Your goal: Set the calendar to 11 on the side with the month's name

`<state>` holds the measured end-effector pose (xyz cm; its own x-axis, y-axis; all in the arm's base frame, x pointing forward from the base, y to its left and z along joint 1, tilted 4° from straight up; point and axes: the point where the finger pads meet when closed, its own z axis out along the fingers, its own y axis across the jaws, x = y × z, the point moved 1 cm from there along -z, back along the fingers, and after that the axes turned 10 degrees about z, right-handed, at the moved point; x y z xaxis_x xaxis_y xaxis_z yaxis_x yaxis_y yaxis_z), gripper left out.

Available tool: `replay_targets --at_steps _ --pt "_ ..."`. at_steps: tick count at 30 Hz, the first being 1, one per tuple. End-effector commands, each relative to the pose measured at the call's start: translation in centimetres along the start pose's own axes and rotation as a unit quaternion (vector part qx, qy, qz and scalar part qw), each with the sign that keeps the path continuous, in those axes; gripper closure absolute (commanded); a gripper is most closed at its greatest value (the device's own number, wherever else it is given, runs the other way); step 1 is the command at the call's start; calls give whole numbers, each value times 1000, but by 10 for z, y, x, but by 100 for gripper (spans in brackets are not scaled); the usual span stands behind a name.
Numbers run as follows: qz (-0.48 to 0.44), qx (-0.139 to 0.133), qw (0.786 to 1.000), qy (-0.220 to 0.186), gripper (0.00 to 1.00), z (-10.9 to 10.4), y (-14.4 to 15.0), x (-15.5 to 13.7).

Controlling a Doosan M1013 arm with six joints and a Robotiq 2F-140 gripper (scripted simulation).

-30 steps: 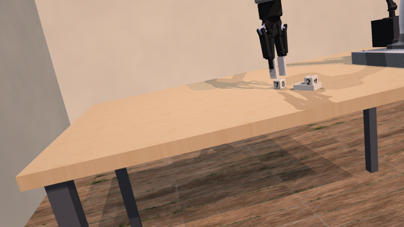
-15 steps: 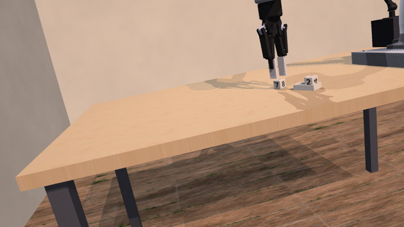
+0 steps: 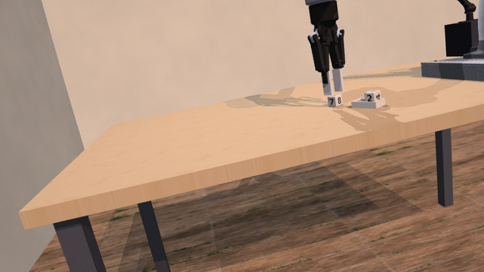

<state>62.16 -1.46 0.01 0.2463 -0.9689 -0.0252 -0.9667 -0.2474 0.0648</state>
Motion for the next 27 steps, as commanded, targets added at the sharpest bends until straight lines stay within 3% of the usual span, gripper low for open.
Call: replay_targets --at_steps 1,15,27 --pt "0 0 1000 0 65 2 0 0" --pt "0 0 1000 0 65 23 0 0" --pt "0 0 1000 0 65 26 0 0"
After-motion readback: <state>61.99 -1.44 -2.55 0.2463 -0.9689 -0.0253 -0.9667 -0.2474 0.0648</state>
